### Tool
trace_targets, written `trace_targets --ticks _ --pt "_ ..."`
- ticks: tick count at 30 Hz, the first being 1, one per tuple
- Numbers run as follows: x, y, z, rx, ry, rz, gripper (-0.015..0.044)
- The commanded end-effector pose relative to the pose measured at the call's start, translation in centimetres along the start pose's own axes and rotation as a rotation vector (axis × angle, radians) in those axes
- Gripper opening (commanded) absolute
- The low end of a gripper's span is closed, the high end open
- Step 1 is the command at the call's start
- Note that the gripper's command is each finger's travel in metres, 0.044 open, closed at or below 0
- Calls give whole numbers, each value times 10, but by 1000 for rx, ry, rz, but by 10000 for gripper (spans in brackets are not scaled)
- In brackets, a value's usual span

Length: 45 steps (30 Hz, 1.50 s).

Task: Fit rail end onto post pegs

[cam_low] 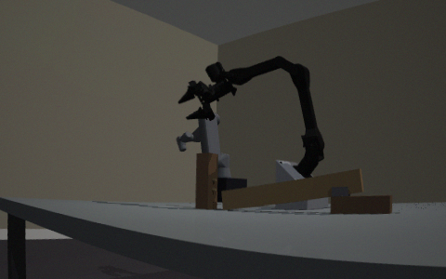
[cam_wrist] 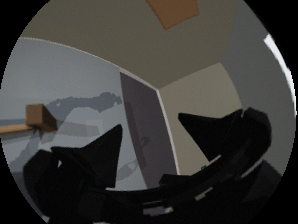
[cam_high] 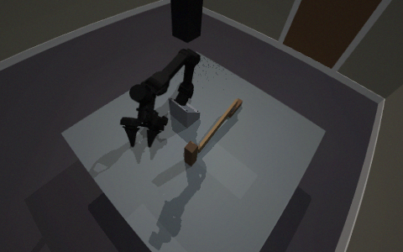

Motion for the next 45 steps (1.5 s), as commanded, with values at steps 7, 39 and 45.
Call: trace_targets --ticks 7,39,45 --pt "-102 1 103 -347 438 -115 440" --pt "-168 14 326 -1042 1304 -478 440" --pt "-166 8 334 -1042 1304 -478 440"
Point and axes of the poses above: the point midway between the two fingers, 35 mm back from their tips, its own y axis back along the fingers, its own z axis across the jaws, x = y × z, the point moved 9 cm from there along y, back along the fingers, and after that the axes turned 7 degrees about y, right-handed, at the moved point
